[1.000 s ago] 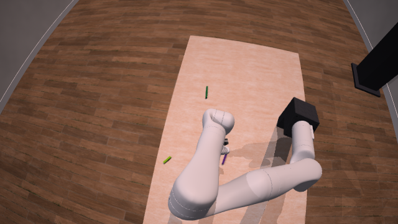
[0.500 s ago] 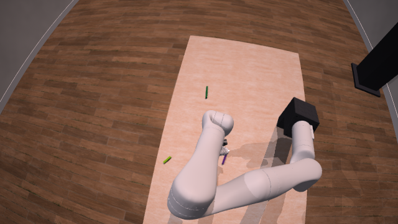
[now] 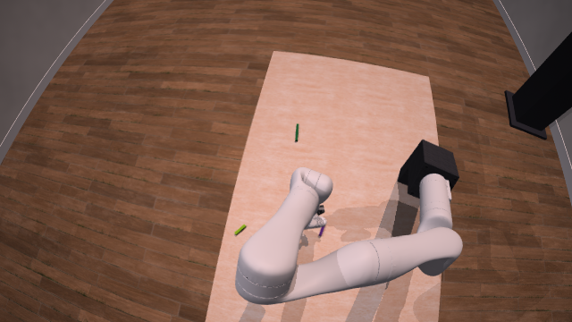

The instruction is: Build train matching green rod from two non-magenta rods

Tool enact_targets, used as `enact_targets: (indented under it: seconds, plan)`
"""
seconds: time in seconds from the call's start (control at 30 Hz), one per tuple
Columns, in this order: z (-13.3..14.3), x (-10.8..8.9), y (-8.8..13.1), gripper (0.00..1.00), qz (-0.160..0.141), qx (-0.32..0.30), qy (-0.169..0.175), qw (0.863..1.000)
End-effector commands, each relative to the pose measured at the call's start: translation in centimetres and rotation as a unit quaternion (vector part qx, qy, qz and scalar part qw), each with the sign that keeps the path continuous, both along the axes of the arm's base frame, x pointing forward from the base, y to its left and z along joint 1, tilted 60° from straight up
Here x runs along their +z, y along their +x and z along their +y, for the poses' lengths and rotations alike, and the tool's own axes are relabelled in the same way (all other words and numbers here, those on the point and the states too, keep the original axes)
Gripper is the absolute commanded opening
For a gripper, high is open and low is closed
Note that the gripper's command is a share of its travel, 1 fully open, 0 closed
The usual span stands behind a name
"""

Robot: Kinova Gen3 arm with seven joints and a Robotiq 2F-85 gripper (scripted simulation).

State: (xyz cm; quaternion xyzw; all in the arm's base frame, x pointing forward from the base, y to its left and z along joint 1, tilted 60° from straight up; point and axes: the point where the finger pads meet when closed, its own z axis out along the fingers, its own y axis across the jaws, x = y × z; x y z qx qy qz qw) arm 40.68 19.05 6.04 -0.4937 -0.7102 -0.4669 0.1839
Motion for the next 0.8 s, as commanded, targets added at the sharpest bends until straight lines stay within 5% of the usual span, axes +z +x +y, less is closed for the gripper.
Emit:
enact_targets:
  seconds: [0.0,0.77]
  plan:
    - [1.4,-1.0,0.2,0.05,-0.001,0.005,-0.001,1.000]
    - [2.4,-1.5,0.4,0.05,0.006,0.001,0.000,1.000]
